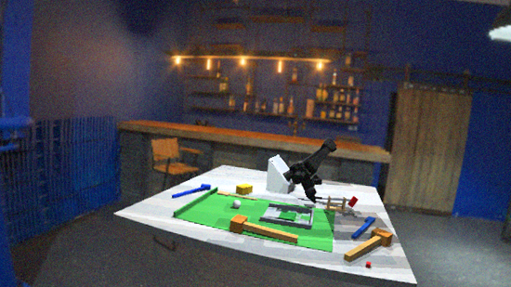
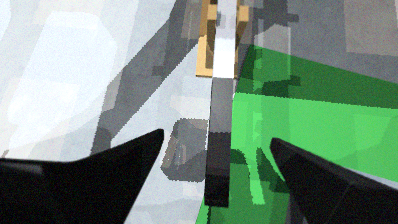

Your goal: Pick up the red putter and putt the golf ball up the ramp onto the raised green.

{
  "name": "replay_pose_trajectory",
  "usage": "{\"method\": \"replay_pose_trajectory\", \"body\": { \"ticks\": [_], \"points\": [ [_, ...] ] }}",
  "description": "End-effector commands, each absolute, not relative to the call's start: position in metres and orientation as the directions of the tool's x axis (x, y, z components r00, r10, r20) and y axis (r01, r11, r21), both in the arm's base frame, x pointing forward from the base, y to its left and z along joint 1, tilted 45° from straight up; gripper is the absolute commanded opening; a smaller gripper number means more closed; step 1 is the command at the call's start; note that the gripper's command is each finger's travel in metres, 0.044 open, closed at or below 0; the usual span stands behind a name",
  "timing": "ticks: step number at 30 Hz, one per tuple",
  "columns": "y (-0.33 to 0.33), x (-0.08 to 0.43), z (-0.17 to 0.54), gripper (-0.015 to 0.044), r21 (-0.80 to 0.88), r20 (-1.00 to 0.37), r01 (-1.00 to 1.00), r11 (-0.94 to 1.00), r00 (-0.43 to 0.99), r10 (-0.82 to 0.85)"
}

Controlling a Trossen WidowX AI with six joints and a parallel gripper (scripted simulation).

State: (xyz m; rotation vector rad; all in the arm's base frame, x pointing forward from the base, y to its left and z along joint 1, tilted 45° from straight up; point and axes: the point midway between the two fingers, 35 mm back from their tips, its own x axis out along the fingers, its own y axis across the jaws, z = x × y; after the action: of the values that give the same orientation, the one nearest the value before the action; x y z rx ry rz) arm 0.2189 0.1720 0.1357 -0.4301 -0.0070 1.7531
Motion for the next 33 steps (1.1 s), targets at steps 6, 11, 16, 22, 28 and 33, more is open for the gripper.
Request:
{"method": "replay_pose_trajectory", "body": {
  "ticks": [6,11,16,22,28,33],
  "points": [
    [0.184,0.216,0.134,0.044,-0.233,-0.274,-0.945,-0.229,-0.163,0.948],
    [0.183,0.217,0.134,0.0335,-0.237,-0.279,-0.943,-0.232,-0.163,0.947],
    [0.183,0.217,0.134,0.0204,-0.237,-0.279,-0.943,-0.232,-0.163,0.947],
    [0.183,0.217,0.134,0.0066,-0.237,-0.279,-0.943,-0.232,-0.163,0.947],
    [0.183,0.217,0.134,0.0026,-0.237,-0.279,-0.943,-0.232,-0.163,0.947],
    [0.175,0.219,0.14,0.0,-0.228,-0.289,-0.95,-0.215,-0.145,0.946]
  ]
}}
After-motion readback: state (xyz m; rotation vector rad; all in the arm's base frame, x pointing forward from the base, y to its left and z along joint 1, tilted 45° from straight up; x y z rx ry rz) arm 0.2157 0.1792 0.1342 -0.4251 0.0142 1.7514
